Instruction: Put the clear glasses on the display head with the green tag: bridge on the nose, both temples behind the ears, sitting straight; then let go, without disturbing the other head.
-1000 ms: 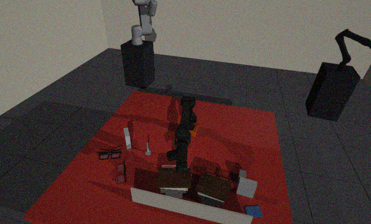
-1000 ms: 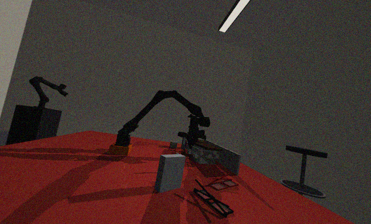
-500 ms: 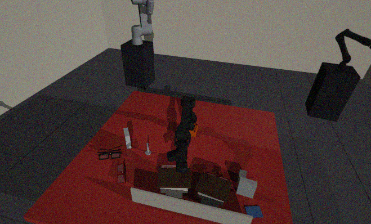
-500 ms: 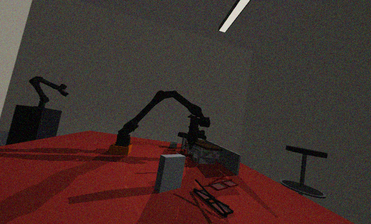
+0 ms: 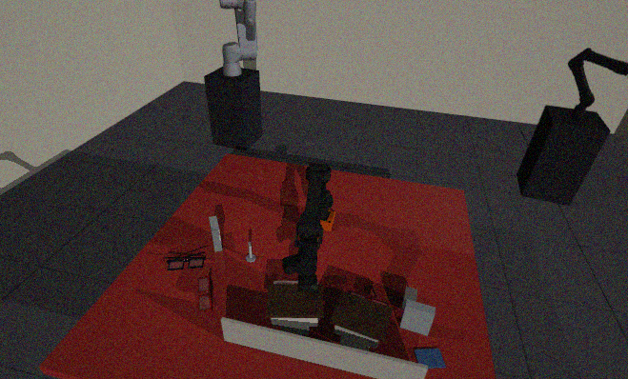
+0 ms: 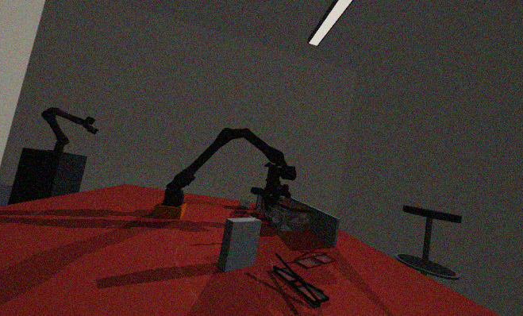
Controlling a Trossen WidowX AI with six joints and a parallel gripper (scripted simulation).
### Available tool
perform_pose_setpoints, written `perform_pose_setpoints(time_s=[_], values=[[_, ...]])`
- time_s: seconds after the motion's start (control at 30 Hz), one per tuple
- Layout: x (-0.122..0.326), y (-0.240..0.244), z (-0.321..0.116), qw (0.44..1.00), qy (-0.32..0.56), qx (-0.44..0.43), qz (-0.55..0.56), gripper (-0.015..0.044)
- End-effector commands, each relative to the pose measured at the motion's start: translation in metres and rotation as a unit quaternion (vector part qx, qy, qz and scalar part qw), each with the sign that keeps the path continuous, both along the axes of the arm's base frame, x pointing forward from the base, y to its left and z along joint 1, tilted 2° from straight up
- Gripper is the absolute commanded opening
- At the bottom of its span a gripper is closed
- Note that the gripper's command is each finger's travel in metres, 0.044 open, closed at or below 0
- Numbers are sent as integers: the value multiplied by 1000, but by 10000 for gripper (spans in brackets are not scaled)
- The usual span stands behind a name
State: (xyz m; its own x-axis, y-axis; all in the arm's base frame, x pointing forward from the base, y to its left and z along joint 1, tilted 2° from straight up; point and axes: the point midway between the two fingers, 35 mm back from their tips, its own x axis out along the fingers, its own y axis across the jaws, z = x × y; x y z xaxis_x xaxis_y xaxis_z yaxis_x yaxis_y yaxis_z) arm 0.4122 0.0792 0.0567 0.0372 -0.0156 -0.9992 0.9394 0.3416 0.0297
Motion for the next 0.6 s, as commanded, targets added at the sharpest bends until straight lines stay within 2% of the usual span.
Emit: perform_pose_setpoints(time_s=[0.0,0.23,0.4,0.57], values=[[0,0,0,1000,0,0,0,107],[0,0,2,1000,1,0,0,107],[-1,1,29,1000,10,0,-2,107],[-1,1,31,1000,11,0,-3,107]])
